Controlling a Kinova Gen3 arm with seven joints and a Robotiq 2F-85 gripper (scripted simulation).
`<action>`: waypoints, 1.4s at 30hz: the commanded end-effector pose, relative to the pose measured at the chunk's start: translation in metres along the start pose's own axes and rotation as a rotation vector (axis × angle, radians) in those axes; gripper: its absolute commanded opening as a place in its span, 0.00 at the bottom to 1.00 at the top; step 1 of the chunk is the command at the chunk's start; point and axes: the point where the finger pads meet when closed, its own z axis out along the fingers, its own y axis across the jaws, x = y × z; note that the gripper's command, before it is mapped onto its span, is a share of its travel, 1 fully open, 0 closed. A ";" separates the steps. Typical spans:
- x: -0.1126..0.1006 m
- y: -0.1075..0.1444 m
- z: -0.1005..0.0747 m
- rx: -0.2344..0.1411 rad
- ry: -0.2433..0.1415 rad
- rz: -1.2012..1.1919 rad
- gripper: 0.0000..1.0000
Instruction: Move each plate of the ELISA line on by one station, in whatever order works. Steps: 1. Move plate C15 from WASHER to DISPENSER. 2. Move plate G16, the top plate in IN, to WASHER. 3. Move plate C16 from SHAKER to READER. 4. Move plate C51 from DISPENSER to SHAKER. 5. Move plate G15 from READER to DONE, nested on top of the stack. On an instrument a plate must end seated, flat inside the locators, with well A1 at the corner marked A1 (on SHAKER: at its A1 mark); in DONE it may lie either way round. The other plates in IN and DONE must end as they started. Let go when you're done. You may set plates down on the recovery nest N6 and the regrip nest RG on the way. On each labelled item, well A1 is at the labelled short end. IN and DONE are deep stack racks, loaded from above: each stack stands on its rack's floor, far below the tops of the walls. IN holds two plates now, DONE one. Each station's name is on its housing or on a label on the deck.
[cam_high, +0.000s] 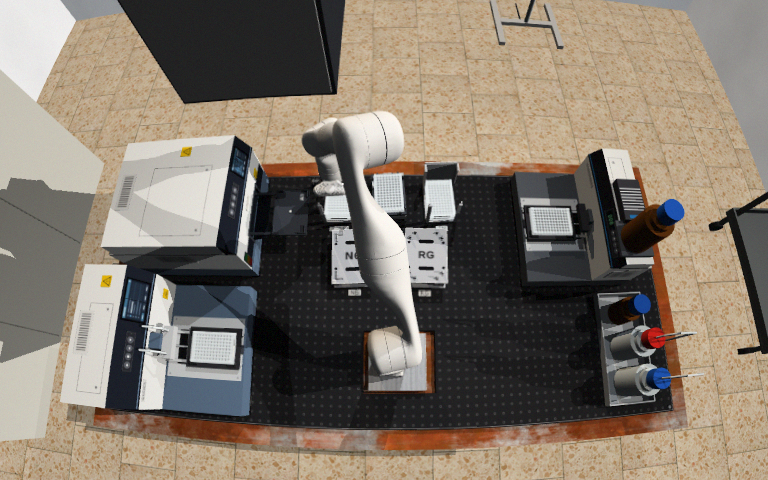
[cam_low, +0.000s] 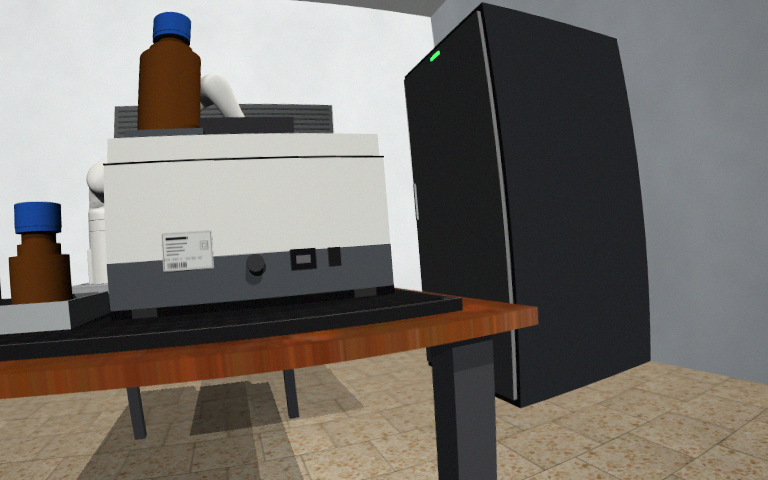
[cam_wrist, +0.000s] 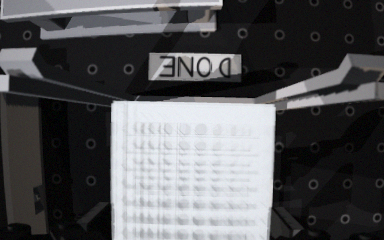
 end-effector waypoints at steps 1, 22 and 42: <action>-0.001 0.000 -0.001 -0.001 -0.002 0.000 0.94; -0.001 0.000 0.005 -0.001 -0.002 0.000 0.94; -0.001 0.000 0.010 -0.001 -0.002 0.000 0.94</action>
